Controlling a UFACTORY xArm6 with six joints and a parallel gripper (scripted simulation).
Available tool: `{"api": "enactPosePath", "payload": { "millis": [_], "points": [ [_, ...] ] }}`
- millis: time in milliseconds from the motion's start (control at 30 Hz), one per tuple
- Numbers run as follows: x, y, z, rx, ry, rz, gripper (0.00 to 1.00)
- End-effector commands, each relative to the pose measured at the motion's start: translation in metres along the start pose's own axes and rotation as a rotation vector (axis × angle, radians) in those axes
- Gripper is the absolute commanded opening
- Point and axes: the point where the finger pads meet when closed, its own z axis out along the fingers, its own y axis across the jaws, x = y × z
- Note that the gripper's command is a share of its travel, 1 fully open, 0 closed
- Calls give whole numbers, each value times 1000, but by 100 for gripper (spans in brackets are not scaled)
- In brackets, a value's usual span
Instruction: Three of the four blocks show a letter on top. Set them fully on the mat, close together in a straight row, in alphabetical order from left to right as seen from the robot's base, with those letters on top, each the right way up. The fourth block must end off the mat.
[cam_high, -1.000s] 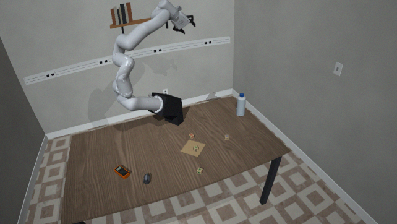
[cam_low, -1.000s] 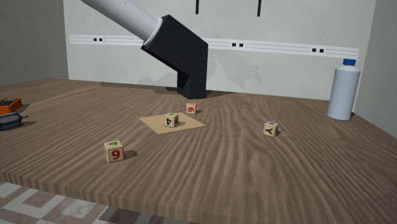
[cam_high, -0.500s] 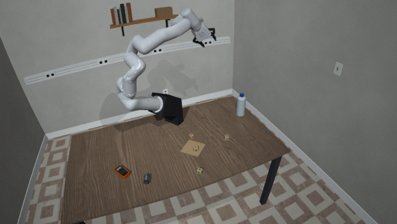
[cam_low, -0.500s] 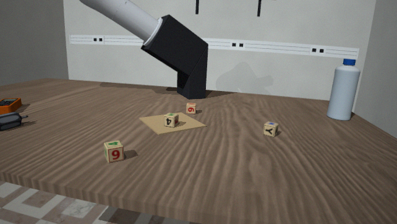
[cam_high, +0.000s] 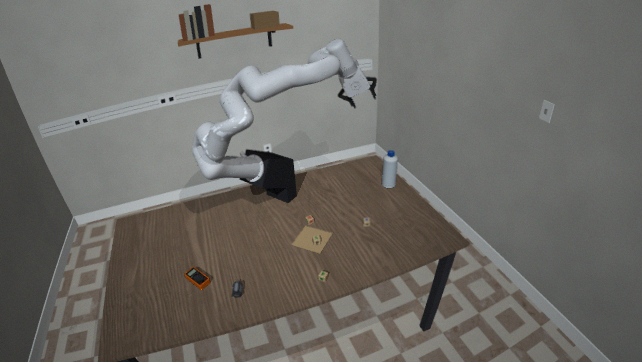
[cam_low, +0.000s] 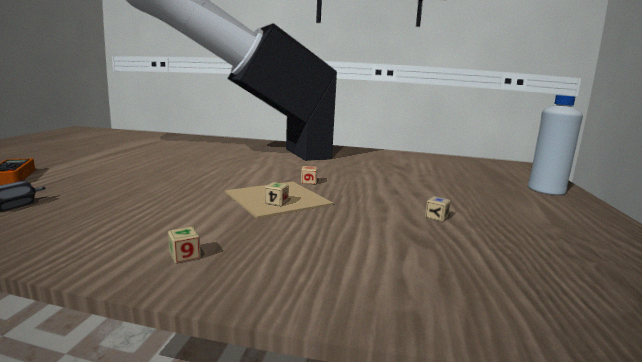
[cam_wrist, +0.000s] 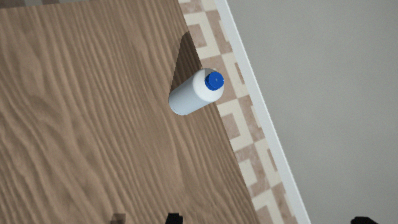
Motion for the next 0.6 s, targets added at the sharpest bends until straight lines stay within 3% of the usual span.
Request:
{"api": "enactPosePath", "payload": {
  "millis": [0, 33, 100, 133, 233, 567],
  "points": [
    [-36, 9, 45, 41, -39, -17, 100],
    [-43, 10, 54, 50, -46, -21, 100],
    [-43, 10, 54, 50, -46, -21, 100],
    [-65, 8, 82, 80, -66, -34, 100],
    [-80, 6, 104, 103, -79, -44, 100],
    [-150, -19, 204, 222, -131, -103, 100]
  ]
}}
